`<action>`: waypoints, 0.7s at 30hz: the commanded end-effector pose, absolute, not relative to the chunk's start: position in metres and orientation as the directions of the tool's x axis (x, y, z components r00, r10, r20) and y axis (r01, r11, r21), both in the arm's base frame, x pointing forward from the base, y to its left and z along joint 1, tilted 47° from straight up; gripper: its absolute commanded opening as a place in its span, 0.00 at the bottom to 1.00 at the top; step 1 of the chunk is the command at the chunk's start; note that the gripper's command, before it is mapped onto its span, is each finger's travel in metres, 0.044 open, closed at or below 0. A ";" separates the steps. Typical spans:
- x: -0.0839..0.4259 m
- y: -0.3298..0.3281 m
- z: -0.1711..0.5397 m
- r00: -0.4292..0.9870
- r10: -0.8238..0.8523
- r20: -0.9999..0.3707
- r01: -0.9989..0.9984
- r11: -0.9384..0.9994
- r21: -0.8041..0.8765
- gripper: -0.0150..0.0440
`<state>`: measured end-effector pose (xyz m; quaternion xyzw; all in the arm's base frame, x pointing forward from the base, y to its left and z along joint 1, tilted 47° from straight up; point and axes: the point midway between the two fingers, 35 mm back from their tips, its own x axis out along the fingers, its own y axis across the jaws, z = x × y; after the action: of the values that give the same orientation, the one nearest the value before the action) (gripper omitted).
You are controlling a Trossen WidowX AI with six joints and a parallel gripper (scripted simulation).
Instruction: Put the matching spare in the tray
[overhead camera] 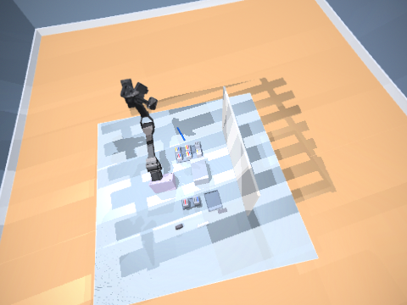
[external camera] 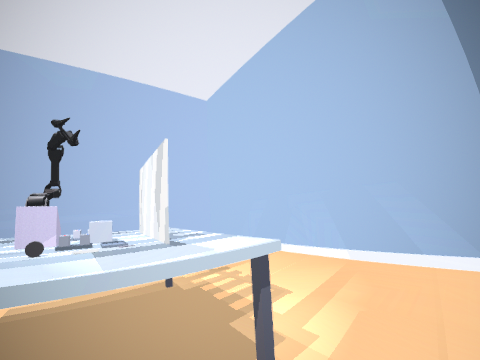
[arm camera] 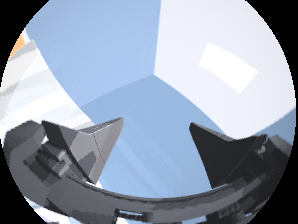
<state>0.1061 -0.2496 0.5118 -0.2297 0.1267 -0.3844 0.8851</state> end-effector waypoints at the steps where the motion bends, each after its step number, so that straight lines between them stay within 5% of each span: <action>1: 0.135 -0.270 0.479 0.735 -0.658 -0.164 0.552 0.721 -0.419 1.00; 11: 0.243 -0.285 0.365 0.830 -0.267 -0.490 0.253 0.963 -0.097 1.00; 21: 0.341 -0.217 0.244 0.673 0.213 -0.708 -0.040 0.967 0.253 1.00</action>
<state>0.3179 -0.2429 0.2738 0.0846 0.3592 0.0152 0.9293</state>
